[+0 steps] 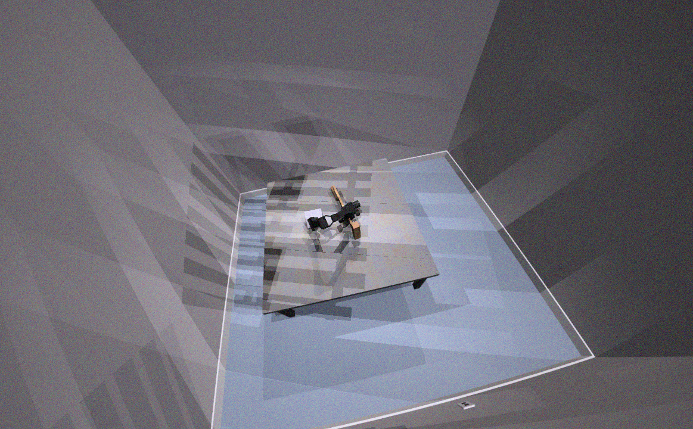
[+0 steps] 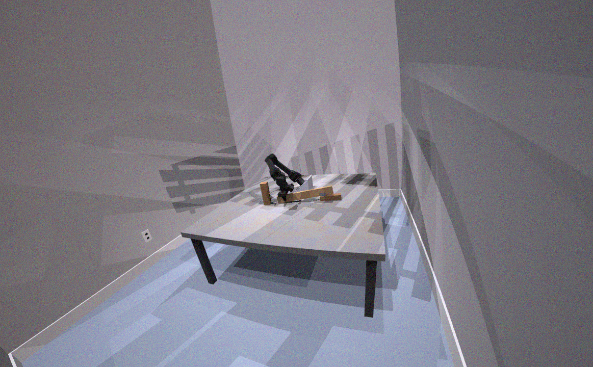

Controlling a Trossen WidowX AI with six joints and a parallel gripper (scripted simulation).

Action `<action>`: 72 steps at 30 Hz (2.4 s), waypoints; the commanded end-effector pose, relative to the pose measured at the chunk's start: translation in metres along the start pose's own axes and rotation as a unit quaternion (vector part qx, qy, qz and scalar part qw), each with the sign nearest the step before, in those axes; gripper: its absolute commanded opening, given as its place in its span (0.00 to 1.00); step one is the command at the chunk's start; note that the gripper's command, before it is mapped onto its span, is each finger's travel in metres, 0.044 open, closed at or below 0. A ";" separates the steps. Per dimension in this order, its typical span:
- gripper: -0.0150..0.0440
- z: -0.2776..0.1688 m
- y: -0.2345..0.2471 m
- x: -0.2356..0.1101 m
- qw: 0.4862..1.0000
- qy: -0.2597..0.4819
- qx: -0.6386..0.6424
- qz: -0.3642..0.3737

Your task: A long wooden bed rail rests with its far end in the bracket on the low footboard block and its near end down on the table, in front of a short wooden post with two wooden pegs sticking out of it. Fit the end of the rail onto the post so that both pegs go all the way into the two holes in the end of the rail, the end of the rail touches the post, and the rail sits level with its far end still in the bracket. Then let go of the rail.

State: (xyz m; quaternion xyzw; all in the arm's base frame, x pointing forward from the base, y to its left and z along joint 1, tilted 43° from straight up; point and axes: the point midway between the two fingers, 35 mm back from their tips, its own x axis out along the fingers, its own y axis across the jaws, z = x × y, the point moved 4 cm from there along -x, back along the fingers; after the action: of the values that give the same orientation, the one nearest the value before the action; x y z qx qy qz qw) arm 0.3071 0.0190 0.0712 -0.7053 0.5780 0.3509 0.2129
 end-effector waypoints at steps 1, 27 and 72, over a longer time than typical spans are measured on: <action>0.25 0.000 0.000 0.000 1.000 0.002 -0.002 0.000; 0.25 0.000 -0.001 -0.012 1.000 0.002 -0.002 0.000; 0.25 0.001 -0.002 -0.035 1.000 0.001 -0.002 0.000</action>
State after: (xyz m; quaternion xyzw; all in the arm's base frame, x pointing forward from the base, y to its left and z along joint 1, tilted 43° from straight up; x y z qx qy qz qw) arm 0.3054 0.0390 0.0938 -0.7060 0.5806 0.3493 0.2059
